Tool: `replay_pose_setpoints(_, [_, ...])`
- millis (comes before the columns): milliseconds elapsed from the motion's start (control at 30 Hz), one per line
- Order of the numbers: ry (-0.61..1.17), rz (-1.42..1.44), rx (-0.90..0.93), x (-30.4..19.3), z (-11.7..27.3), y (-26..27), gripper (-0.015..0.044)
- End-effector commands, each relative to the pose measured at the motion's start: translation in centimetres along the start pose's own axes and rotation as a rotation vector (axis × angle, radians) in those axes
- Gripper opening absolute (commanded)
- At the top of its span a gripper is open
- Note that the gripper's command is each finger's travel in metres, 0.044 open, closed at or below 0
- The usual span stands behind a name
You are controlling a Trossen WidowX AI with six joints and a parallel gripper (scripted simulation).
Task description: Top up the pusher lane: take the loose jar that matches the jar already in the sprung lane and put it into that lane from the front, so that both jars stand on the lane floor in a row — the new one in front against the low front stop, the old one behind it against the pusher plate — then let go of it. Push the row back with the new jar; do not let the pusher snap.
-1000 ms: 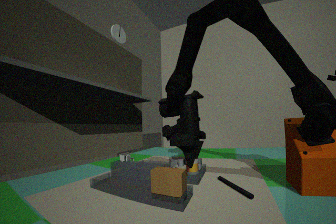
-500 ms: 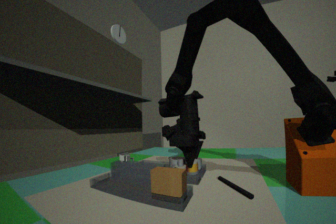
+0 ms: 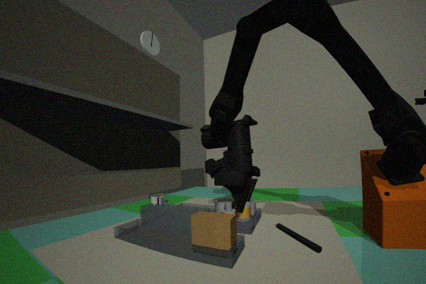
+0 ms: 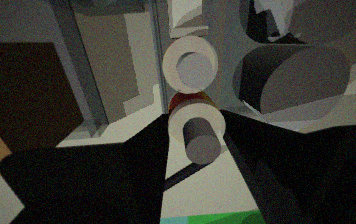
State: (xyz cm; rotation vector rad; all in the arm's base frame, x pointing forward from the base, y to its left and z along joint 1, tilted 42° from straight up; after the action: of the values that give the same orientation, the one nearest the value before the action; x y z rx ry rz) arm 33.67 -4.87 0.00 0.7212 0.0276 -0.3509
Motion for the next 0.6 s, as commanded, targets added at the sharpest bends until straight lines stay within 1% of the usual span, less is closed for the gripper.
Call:
replay_pose_setpoints(0, [-0.018, 0.012, 0.01, 0.61, 0.2, 0.31, 0.0])
replay_pose_setpoints(567, [-0.018, 0.012, 0.01, 0.81, 0.2, 0.36, 0.0])
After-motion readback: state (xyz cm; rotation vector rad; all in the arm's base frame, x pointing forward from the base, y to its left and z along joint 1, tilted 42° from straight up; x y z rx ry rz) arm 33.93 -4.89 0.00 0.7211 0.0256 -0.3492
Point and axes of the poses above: the point midway between the two fingers, 35 mm back from their tips, its own z axis back along the fingers, its own y axis across the jaws, x = y × z, the point moved 4 cm from there along z, back along the fingers, and after that the axes turned 14 degrees about -z, right-handed, at the moved point
